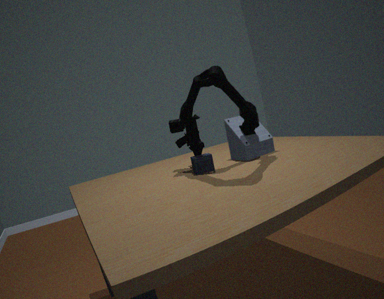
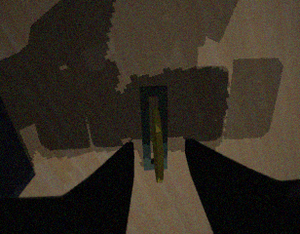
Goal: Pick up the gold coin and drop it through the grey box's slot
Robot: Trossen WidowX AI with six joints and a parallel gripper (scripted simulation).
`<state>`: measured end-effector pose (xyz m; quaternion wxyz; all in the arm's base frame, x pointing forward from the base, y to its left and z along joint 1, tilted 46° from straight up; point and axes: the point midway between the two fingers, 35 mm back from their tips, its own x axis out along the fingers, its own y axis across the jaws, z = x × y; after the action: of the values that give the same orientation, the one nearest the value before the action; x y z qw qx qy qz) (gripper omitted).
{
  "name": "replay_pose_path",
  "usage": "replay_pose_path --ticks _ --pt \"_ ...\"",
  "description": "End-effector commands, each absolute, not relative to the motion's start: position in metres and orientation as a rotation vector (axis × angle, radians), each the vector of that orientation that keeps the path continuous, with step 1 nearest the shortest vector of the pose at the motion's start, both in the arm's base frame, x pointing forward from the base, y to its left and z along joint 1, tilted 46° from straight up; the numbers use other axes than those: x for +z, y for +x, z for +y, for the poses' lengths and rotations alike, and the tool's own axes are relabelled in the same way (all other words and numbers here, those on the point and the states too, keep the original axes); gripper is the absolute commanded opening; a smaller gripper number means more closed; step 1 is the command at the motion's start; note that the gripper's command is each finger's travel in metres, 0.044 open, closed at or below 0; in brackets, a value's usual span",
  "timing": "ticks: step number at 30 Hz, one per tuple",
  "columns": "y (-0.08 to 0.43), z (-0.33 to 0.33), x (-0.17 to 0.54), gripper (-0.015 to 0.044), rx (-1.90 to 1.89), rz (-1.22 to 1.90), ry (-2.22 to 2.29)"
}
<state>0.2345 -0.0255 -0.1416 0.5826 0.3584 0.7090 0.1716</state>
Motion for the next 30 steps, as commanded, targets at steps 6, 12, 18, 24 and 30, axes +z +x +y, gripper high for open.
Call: replay_pose_path --ticks 6,12,18,24,30 --pt "0.2327 -0.0140 -0.1512 0.0161 0.402 1.654 0.845" --pt "0.2320 -0.0099 -0.1546 0.0134 0.402 1.654 0.846" --pt "0.2320 -0.0099 -0.1546 0.0000 0.402 1.654 0.846" --pt "0.2320 -0.0099 -0.1546 0.0000 0.402 1.654 0.846" --pt "0.2327 -0.0126 -0.1526 0.0000 0.402 1.654 0.846"
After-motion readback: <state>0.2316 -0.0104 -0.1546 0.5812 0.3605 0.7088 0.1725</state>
